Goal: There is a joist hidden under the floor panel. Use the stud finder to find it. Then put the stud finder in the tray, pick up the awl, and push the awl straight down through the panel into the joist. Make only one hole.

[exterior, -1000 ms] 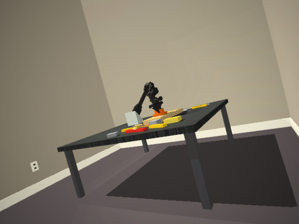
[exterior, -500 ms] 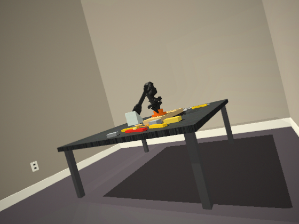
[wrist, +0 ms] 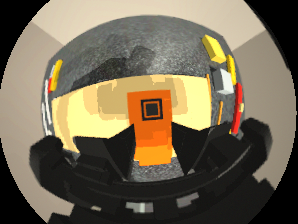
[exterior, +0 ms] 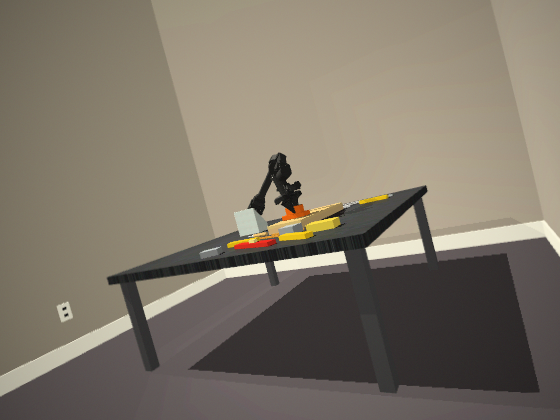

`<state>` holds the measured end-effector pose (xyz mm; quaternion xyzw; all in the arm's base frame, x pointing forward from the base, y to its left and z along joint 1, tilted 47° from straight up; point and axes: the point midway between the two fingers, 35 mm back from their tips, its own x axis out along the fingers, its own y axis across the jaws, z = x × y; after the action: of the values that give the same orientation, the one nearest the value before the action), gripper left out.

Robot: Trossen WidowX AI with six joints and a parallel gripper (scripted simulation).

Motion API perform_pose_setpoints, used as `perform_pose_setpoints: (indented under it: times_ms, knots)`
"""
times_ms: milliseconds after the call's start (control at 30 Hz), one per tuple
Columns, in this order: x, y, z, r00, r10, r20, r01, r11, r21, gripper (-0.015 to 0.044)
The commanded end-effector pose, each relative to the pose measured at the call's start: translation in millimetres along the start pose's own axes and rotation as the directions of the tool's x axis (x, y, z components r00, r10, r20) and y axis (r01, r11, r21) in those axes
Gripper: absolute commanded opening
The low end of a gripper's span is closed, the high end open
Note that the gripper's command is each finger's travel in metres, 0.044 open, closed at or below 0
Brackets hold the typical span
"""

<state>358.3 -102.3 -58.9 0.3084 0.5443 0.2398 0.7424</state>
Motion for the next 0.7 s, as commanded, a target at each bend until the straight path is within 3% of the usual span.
perform_pose_setpoints:
  times_ms: [0, 667]
  knots:
    - [-0.1, -7.6, -0.9, 1.000, -0.005, -0.002, 0.005, 1.000, 0.000, 0.0000]
    - [-0.7, -34.5, -0.9, 1.000, -0.006, -0.002, 0.006, 1.000, -0.001, 0.0000]
